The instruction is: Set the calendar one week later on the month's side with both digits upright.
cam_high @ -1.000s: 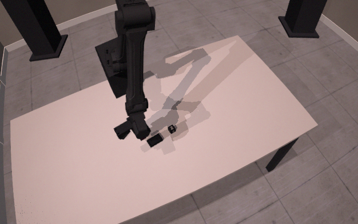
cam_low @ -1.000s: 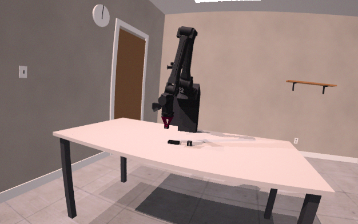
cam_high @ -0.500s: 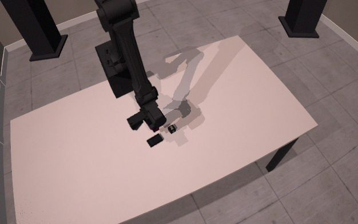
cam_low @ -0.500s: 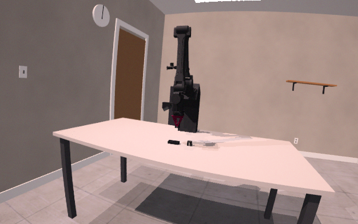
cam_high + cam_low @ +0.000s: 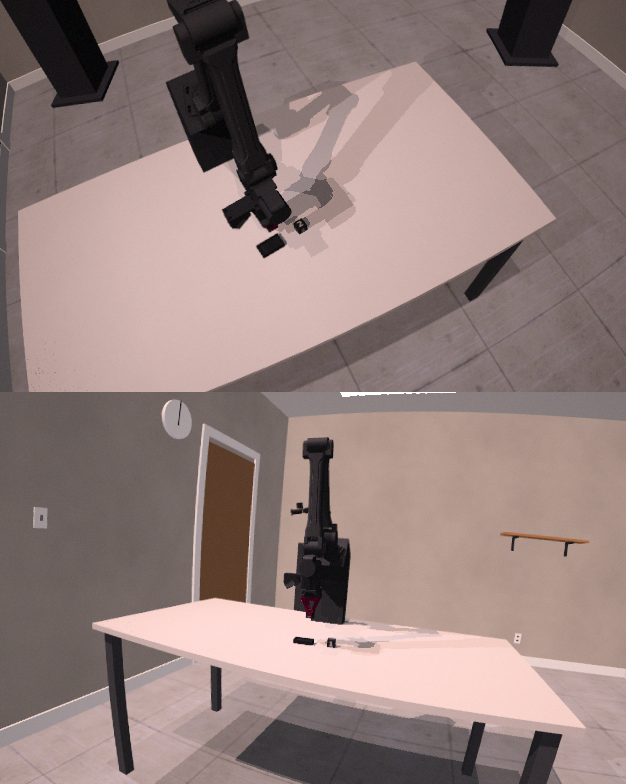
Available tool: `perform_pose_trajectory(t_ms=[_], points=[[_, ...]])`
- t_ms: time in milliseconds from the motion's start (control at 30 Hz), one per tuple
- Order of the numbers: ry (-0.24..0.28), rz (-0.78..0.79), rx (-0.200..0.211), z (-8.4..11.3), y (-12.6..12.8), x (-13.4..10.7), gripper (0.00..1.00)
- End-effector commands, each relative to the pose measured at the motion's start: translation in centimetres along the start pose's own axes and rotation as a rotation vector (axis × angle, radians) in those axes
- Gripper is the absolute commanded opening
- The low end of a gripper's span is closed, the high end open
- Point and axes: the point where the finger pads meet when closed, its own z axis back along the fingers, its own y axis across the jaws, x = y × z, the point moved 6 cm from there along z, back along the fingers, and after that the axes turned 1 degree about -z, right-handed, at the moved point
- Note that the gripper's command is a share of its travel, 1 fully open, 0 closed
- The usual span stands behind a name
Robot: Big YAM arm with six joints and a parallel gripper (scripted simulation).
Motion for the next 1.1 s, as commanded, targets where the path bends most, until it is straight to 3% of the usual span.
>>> perform_pose_trajectory(t_ms=[0,433,800,867,1067], points=[[-0.014,-0.022,0.020,-0.6,0.7,0.5,0.25],[-0.013,-0.019,0.017,-4.8,0.5,0.5,0.25],[-0.013,-0.018,0.004,-5.9,-0.2,0.4,0.25],[-0.014,-0.019,0.028,-5.5,0.4,0.5,0.25],[-0.014,-0.019,0.030,-5.4,0.5,0.5,0.25]])
